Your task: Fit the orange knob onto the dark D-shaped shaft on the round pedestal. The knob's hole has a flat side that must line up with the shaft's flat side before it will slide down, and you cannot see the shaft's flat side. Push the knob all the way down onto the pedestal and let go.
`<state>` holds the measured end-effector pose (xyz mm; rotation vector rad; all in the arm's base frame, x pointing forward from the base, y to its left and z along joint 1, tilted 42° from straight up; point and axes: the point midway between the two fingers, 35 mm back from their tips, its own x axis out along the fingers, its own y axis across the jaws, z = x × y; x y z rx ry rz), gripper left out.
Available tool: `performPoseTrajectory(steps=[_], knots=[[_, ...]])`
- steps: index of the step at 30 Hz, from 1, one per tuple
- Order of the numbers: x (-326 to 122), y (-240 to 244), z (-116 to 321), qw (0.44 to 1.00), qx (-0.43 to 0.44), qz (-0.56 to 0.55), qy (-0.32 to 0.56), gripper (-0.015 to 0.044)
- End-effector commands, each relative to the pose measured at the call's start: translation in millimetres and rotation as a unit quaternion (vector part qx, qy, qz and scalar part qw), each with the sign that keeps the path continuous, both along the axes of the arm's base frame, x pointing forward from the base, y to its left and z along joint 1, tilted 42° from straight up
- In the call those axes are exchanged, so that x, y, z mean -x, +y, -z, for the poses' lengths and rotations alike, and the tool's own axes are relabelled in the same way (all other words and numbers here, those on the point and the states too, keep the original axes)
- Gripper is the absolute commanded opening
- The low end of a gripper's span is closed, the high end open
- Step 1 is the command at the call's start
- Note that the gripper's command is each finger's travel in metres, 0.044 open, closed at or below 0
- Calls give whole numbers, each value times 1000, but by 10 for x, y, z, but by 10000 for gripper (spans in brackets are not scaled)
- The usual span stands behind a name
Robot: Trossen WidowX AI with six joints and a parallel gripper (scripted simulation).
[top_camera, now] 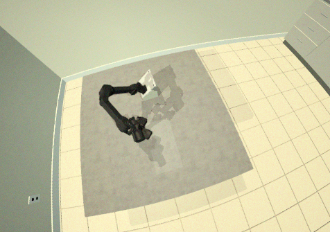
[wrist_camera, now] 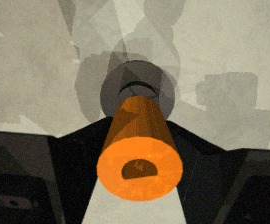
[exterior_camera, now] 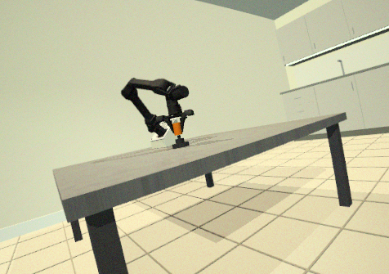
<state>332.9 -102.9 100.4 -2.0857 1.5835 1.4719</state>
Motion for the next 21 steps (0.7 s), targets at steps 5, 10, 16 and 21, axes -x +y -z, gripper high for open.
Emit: performPoseTrajectory(steps=[5, 10, 16, 21], knots=[[11, -6, 7, 1000, 0, -2, 0, 0], [29, 6, 17, 1000, 0, -2, 0, 0], [23, 19, 19, 1000, 0, -2, 0, 0], [12, 22, 9, 1000, 0, -2, 0, 0]])
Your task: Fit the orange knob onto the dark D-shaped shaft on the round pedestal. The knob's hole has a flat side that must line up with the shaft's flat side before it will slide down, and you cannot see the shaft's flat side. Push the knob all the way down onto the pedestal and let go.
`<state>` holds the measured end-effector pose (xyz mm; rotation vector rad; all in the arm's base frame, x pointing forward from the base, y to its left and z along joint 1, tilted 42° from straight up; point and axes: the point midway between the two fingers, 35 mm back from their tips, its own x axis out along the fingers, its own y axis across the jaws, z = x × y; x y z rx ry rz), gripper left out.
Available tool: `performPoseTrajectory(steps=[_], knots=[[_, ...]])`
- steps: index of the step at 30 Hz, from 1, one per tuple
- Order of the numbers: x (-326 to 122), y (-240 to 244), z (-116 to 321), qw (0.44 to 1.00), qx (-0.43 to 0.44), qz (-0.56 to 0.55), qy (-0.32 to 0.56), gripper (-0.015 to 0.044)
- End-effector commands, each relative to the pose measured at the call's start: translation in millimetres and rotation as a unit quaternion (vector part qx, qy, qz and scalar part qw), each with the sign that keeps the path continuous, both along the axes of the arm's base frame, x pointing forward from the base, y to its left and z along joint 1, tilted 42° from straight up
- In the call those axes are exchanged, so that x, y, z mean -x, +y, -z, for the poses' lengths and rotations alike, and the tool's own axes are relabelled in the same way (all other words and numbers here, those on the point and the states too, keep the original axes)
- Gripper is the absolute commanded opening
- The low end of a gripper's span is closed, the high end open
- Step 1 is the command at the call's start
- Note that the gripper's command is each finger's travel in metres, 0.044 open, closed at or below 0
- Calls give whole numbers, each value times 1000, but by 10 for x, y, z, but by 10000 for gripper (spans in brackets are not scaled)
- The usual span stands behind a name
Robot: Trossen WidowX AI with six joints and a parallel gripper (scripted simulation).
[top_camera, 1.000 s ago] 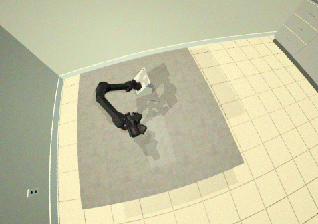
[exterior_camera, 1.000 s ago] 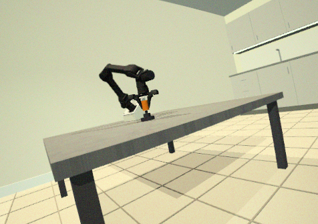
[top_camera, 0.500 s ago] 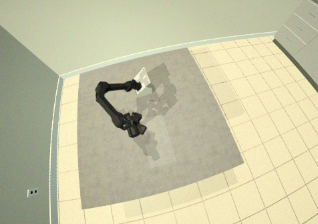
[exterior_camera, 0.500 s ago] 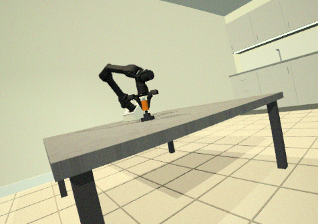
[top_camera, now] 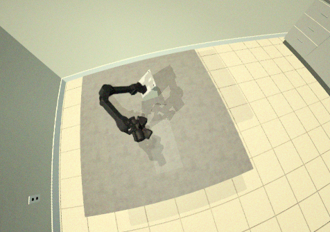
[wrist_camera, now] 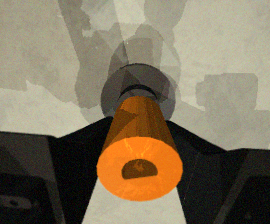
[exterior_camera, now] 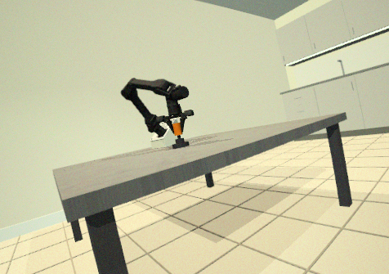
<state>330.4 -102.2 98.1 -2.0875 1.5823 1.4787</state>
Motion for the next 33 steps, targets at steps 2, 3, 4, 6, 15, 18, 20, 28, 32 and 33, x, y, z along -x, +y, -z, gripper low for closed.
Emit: performPoseTrajectory(steps=[2, 3, 4, 6, 15, 18, 20, 28, 32, 33], knots=[[-16, 17, -20, 1000, 0, 0, -2, 0], [-18, 17, -23, 1000, 0, 0, -2, 0], [-20, 17, -26, 1000, 0, 0, -2, 0], [-26, 13, -30, 1000, 0, 0, -2, 0], [-25, -7, -33, 1000, 0, 0, -2, 0], [-19, -7, -27, 1000, 0, 0, -2, 0], [-16, -8, -22, 1000, 0, 0, -2, 0], [3, 0, -4, 1000, 0, 0, -2, 0], [1, -7, 9, 1000, 0, 0, -2, 0], [0, -9, 10, 1000, 0, 0, -2, 0]])
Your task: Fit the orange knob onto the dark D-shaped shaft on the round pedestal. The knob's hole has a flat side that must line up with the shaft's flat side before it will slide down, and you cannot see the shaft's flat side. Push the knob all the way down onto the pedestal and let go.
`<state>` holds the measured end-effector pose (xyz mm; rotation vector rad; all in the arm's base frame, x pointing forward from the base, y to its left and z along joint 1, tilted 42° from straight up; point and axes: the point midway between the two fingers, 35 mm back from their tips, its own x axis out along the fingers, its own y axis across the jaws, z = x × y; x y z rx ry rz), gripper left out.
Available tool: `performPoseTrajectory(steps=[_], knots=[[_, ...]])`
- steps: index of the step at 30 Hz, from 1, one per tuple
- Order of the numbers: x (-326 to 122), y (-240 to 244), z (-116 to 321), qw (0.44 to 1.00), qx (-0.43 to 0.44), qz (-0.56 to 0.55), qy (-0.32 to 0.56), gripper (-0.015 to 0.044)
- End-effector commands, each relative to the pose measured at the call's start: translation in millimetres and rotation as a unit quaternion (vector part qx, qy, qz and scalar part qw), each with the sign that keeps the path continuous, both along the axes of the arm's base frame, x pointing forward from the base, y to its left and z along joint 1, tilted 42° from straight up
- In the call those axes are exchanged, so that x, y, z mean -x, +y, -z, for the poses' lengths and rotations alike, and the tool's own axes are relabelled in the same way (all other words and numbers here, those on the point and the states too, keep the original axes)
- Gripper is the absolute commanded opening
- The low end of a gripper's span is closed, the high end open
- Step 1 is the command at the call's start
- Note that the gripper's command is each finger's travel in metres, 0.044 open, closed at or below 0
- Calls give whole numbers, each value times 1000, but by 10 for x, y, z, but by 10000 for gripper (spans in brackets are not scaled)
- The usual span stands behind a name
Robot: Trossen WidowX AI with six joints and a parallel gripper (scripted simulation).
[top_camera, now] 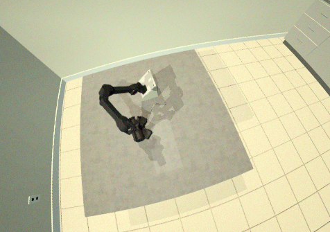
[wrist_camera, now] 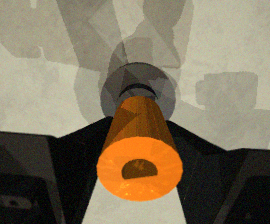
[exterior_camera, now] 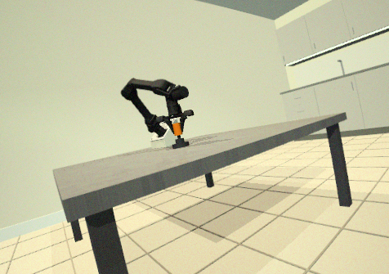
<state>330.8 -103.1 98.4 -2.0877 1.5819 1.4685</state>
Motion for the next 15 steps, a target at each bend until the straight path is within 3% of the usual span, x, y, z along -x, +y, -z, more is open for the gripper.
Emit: performPoseTrajectory(steps=[1, 15], knots=[[3, -3, 13, 1000, 0, -2, 2, 0], [10, -41, 51, 1000, 0, 0, 0, 0]])
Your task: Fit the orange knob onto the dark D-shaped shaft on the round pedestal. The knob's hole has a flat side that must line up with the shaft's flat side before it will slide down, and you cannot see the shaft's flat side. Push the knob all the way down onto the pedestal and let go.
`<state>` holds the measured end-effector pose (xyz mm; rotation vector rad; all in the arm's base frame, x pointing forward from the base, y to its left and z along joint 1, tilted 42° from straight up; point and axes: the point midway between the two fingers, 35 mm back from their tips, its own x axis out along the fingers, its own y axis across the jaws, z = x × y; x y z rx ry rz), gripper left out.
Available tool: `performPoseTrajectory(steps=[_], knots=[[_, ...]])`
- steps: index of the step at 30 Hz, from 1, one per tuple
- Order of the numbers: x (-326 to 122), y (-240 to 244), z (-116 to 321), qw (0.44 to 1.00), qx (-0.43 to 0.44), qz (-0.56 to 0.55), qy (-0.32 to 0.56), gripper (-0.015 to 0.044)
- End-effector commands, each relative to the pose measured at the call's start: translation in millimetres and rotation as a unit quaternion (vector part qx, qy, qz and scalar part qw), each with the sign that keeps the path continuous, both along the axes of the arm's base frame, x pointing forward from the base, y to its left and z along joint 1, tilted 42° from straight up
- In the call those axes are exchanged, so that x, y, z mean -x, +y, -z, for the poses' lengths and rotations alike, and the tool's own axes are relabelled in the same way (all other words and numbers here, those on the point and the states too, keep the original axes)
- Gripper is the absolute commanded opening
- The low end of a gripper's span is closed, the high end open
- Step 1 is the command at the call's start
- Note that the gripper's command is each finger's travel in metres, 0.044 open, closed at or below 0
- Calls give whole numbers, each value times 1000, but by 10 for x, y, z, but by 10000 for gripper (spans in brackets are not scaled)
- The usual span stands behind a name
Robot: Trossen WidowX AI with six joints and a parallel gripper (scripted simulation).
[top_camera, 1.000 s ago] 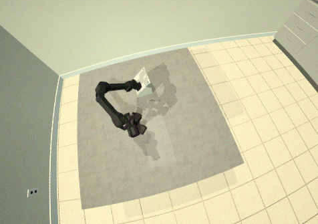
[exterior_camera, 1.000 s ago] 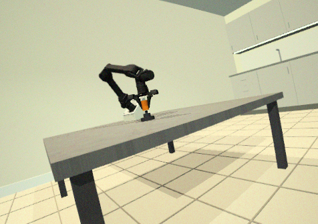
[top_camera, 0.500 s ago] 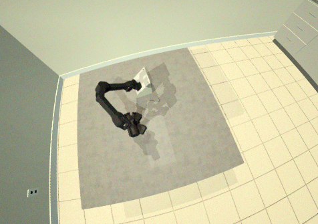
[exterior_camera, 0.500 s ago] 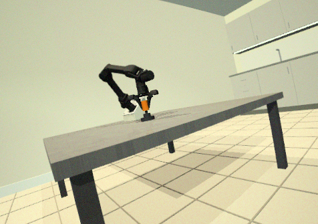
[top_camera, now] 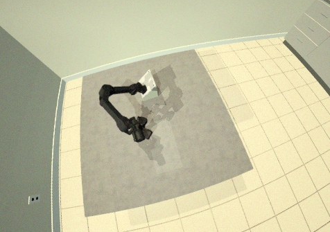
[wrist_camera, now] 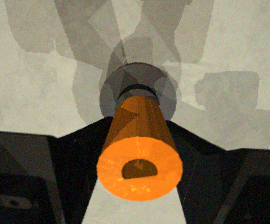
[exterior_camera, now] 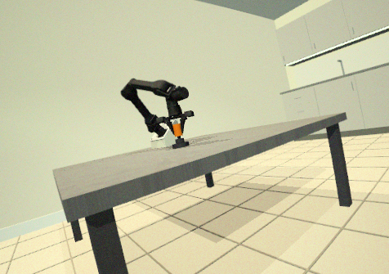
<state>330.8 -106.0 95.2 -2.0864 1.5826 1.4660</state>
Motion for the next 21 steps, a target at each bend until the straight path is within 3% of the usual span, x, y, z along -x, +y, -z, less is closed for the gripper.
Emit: performPoseTrajectory(steps=[1, 21], knots=[[15, -19, 29, 1000, 0, -1, 1, 0], [11, -84, 96, 1000, 1, 1, -4, 0]])
